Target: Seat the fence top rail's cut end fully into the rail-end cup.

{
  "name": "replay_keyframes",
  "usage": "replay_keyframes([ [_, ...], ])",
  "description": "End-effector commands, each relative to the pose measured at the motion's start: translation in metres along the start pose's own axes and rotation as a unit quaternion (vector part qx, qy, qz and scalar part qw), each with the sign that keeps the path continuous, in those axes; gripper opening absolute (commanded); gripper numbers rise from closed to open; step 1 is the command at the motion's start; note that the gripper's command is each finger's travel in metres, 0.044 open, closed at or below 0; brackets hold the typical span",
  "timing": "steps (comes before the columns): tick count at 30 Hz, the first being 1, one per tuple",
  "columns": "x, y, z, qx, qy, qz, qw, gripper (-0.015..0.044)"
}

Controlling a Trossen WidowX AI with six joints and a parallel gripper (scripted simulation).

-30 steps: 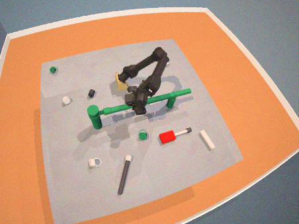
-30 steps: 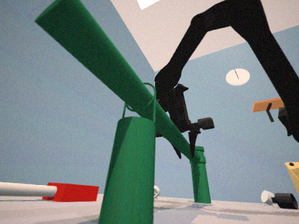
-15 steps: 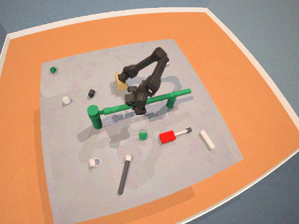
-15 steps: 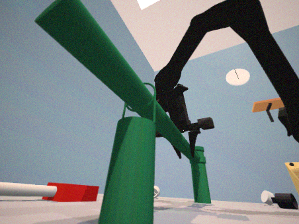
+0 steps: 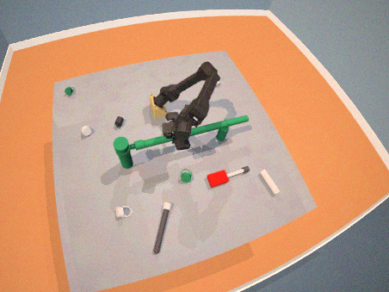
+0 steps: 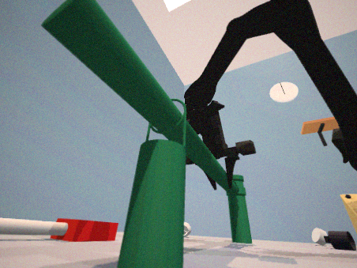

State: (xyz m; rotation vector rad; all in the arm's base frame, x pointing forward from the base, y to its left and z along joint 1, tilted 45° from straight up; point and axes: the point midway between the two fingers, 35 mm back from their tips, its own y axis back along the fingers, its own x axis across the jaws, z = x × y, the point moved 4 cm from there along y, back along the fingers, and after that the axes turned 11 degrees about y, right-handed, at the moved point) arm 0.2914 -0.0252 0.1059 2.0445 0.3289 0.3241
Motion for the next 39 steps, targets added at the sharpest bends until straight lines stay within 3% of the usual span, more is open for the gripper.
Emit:
replay_keyframes([
  [1,0.000,0.000,0.000,0.000,0.000,0.000,1.000,0.0000],
  [39,0.003,0.008,0.015,-0.001,0.000,0.000,1.000,0.0000],
])
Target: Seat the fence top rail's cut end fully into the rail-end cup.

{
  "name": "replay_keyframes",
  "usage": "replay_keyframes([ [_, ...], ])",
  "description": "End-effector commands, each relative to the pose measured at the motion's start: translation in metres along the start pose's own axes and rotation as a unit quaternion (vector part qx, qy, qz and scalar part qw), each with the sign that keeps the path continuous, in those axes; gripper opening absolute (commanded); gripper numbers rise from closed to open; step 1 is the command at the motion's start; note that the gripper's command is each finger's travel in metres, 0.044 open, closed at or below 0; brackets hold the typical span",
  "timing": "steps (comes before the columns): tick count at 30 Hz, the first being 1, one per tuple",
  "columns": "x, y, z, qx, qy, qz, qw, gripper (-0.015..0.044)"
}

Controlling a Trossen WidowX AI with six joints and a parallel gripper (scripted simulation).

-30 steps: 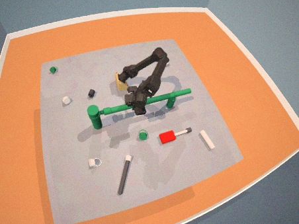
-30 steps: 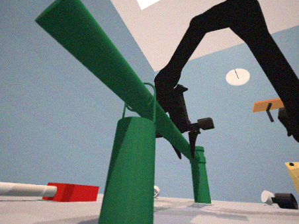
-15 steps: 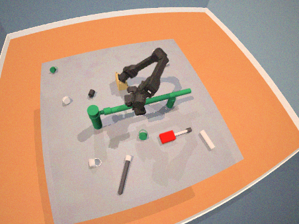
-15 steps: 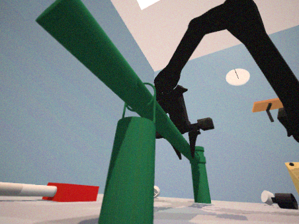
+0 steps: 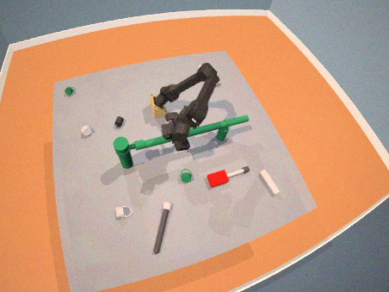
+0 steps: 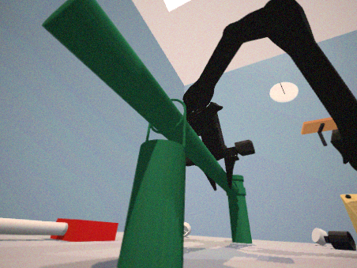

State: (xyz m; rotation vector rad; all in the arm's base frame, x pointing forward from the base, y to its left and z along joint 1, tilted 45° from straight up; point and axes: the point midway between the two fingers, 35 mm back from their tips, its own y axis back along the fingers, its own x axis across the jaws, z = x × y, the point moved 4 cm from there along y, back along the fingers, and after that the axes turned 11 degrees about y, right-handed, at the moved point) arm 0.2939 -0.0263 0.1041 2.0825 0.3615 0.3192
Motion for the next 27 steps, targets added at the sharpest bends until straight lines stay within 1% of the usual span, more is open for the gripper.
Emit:
replay_keyframes([
  [1,0.0018,0.0091,0.0125,-0.023,-0.005,0.009,1.000,0.0000],
  [27,-0.0042,0.0073,0.0206,-0.023,-0.005,0.008,1.000,0.0000],
])
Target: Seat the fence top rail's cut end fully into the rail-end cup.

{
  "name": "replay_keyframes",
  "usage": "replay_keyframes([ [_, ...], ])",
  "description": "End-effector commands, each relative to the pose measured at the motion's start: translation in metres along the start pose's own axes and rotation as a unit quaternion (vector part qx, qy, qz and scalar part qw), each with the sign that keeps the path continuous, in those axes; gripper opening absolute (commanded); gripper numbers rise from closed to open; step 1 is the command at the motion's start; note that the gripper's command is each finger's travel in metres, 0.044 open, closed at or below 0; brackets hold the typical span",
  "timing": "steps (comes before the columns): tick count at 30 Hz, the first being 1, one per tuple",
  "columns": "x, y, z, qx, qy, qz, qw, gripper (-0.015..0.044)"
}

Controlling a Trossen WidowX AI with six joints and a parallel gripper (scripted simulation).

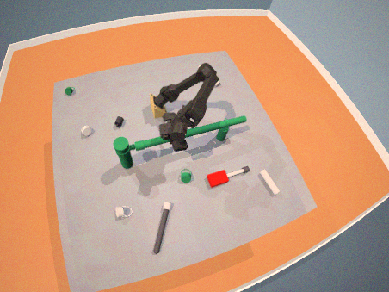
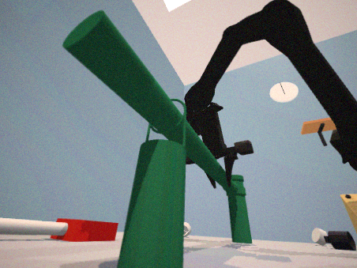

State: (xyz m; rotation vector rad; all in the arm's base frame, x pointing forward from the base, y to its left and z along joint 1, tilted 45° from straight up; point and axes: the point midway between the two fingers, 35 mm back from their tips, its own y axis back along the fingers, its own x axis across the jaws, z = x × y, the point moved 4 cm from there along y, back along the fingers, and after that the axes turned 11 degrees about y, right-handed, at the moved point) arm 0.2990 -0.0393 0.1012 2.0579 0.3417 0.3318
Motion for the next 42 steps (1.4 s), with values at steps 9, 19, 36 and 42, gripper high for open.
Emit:
replay_keyframes([
  [9,-0.006,0.000,0.011,-0.009,-0.006,0.002,1.000,0.0000],
  [19,-0.008,-0.003,0.017,-0.009,-0.006,0.002,1.000,0.0000],
  [36,-0.007,-0.006,0.018,-0.002,-0.005,0.001,1.000,0.0000],
  [42,-0.007,-0.006,0.018,-0.002,-0.005,0.001,1.000,0.0079],
])
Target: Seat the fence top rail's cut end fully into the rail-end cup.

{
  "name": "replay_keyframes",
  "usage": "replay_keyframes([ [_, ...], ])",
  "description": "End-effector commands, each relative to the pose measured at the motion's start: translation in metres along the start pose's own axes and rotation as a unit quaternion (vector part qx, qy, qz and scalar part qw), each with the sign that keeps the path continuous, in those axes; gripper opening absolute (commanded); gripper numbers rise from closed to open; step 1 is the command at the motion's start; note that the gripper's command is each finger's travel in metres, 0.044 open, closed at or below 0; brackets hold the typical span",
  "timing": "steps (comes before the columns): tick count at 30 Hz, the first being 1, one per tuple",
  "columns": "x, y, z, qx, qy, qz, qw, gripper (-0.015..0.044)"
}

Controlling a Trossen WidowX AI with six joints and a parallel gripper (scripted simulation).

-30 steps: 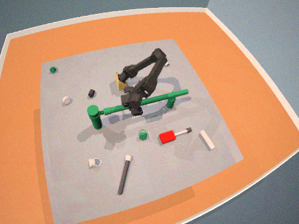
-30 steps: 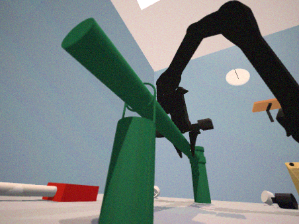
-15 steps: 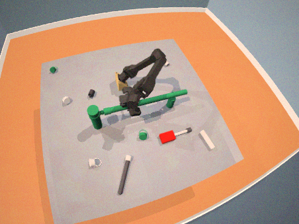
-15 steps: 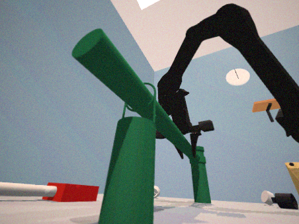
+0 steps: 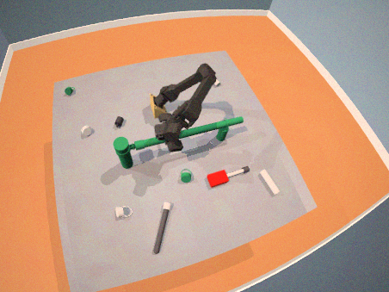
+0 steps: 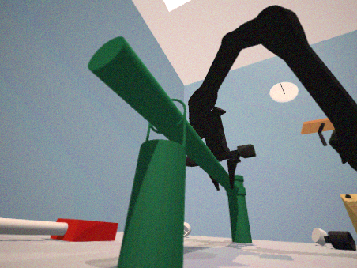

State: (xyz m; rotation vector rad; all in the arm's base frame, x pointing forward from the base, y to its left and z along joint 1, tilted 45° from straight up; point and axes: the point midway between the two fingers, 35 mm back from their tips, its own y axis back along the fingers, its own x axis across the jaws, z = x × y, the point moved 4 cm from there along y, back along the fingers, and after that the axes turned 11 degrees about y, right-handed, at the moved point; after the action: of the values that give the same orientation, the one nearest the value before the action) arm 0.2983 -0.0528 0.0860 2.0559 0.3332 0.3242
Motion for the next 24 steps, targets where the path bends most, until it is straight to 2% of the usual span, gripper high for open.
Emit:
replay_keyframes([
  [1,0.000,0.000,0.000,0.000,0.000,0.000,1.000,0.0105],
  [8,0.000,0.003,-0.001,0.000,0.000,0.000,1.000,0.0289],
  [14,0.003,0.026,-0.015,0.000,0.000,0.000,1.000,0.0440],
  [19,0.003,0.047,-0.029,0.000,0.000,0.000,1.000,0.0440],
  [24,0.003,0.046,-0.026,0.000,-0.001,0.000,1.000,0.0440],
])
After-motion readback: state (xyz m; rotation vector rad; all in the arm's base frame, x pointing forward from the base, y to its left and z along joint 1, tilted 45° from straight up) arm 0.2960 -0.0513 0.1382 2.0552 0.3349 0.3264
